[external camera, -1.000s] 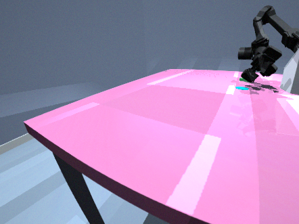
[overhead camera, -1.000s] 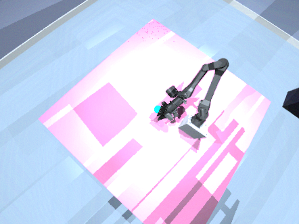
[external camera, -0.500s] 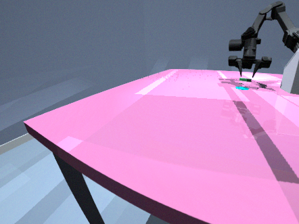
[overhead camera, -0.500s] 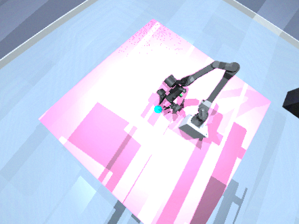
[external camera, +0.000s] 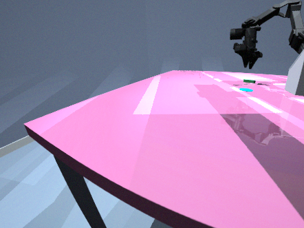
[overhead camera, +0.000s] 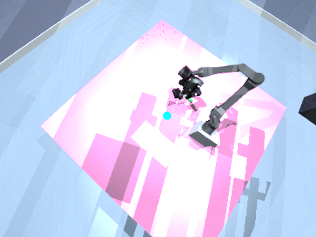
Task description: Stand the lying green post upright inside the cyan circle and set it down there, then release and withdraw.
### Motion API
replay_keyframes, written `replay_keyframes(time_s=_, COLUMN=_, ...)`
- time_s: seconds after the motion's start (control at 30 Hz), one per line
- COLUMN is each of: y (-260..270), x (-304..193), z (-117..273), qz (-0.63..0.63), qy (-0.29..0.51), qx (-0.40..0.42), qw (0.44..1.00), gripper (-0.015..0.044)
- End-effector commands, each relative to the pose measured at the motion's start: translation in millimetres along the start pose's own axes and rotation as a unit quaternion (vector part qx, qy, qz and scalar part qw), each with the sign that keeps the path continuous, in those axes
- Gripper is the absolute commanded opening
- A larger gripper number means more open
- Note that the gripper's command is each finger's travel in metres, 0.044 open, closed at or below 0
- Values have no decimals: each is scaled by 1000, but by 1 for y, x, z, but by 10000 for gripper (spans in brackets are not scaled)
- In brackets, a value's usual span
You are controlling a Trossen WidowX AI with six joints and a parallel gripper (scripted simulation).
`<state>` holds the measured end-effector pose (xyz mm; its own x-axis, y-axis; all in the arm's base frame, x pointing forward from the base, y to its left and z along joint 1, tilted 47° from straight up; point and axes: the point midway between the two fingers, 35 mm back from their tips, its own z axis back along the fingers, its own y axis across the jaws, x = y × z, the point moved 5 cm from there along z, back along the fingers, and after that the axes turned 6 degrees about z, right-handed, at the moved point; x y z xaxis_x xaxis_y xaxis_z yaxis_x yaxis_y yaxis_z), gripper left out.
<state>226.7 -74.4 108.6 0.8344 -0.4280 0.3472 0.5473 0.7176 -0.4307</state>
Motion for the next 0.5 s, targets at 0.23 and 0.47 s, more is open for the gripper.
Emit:
replay_keyframes(time_s=0.23, y=-43, x=17, z=53, qz=281, qy=-26, qx=-112, qw=953, gripper=233)
replay_keyframes(time_s=0.47, y=-43, x=21, z=35, qz=280, qy=-23, qx=-109, qw=953, gripper=233)
